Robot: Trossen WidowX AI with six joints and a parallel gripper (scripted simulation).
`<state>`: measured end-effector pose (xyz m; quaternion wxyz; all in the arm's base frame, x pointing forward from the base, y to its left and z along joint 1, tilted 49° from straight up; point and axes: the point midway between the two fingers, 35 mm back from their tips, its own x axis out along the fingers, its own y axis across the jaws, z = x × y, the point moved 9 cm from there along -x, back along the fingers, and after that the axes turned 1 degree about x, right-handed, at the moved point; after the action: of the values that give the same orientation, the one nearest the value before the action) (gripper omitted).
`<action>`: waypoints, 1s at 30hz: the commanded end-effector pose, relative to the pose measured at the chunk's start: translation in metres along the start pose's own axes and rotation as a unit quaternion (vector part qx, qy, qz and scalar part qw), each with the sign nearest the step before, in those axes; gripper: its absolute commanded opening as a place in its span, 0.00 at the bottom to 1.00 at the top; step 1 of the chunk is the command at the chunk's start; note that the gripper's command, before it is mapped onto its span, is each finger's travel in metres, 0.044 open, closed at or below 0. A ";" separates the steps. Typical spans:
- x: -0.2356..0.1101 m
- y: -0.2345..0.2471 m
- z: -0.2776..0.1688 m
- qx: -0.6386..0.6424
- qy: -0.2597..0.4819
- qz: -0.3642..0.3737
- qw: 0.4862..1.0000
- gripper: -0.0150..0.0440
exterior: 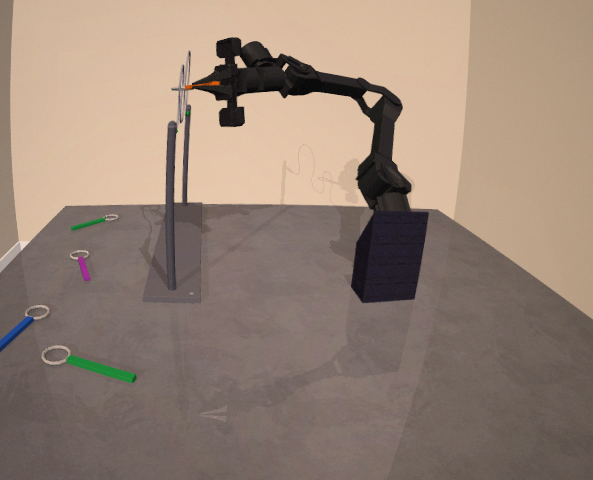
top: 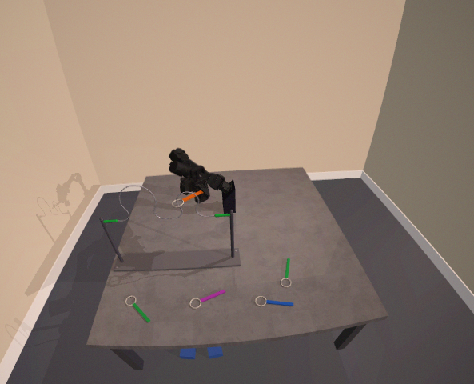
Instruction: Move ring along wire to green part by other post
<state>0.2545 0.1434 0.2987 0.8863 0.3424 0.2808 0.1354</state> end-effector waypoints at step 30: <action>0.003 -0.016 0.001 -0.306 -0.044 -0.170 0.936 0.00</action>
<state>0.2576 0.1339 0.2891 0.9670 0.0444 0.2443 0.0574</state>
